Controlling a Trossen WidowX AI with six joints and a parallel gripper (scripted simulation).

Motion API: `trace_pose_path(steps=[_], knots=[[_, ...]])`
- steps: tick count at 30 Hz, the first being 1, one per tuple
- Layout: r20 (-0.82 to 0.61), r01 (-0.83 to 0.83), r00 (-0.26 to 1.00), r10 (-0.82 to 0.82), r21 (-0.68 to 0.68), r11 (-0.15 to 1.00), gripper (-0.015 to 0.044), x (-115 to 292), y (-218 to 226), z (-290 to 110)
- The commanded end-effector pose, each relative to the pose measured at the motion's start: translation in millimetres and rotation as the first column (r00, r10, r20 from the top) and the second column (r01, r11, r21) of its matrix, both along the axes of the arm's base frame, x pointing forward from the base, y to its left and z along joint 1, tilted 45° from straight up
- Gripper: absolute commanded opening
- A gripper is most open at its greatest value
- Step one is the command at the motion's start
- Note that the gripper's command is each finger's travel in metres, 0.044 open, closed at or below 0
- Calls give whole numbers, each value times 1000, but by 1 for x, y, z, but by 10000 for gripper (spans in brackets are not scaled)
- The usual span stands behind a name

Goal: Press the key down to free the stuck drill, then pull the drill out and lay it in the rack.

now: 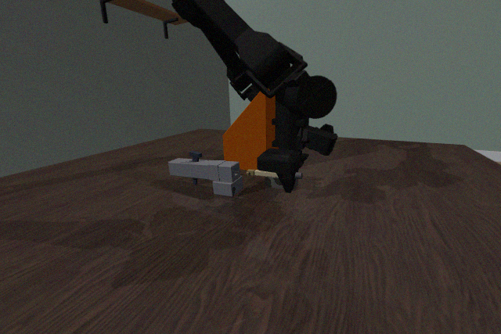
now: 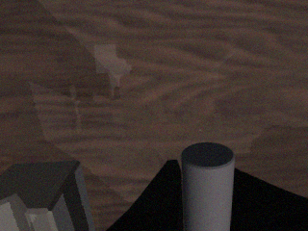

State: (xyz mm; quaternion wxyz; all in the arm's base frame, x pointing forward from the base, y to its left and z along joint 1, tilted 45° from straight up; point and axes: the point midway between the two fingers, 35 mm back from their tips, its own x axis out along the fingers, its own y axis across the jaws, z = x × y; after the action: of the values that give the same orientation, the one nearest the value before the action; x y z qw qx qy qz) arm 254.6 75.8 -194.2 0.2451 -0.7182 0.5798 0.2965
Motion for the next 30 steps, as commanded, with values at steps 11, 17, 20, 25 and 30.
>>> trace_pose_path(steps=[11,17,20,25,30], knots=[[2,2,1000,-2,4,1000,0,-2,4,5],[2,2,1000,-2,5,1000,0,-3,5,6],[2,2,1000,-2,5,1000,0,-4,6,7],[2,2,1000,-2,5,1000,0,-4,7,8],[2,2,1000,-2,5,1000,0,-5,8,10]])
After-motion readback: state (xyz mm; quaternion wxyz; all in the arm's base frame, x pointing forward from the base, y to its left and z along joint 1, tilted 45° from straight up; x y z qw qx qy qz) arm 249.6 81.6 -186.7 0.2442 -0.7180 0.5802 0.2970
